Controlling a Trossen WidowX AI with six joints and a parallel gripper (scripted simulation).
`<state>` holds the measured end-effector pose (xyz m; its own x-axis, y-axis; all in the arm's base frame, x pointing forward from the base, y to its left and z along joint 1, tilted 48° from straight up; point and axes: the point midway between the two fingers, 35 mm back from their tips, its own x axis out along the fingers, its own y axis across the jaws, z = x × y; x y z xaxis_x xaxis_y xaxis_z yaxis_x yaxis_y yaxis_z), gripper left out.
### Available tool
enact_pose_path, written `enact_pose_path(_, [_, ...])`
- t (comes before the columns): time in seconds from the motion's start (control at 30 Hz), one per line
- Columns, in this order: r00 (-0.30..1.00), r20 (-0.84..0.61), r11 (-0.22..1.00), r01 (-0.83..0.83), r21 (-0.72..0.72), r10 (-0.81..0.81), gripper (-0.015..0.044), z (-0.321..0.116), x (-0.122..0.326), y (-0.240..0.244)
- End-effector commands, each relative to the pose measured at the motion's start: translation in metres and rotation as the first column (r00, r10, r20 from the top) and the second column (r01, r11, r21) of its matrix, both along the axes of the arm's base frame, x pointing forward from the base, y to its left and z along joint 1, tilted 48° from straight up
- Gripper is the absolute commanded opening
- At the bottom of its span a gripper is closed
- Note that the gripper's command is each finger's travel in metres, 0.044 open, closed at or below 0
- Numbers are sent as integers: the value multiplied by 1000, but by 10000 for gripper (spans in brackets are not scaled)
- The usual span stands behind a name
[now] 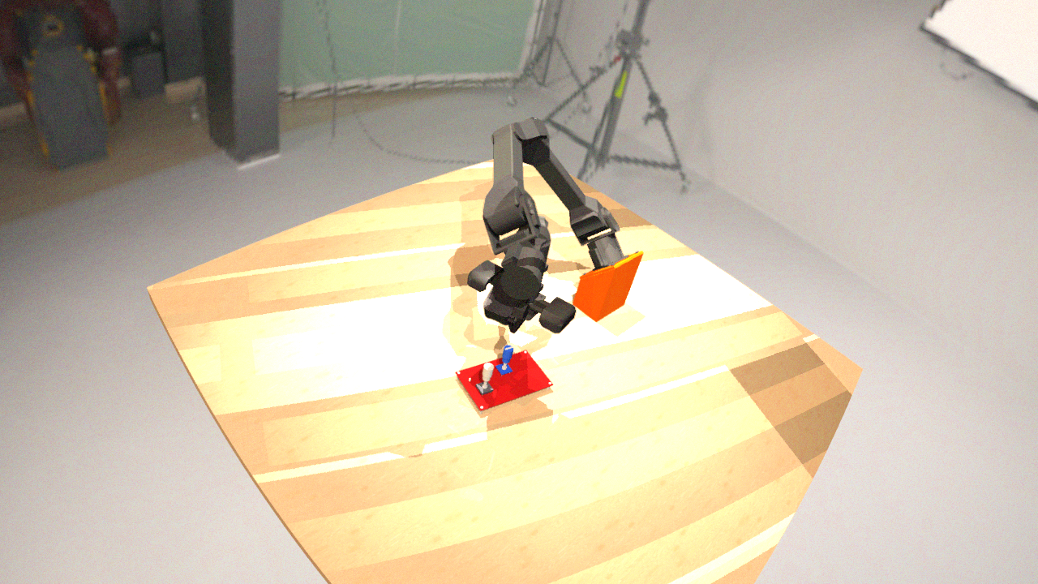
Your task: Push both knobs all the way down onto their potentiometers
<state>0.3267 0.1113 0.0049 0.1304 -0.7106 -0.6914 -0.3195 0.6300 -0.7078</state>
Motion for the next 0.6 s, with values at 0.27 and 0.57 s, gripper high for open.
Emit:
enact_pose_path(0.27, [1000,1,1000,-6,-21,6,0,-13,1,-16])
enact_pose_path(0.57, [1000,1,1000,-6,-21,6,0,-21,3,-24])
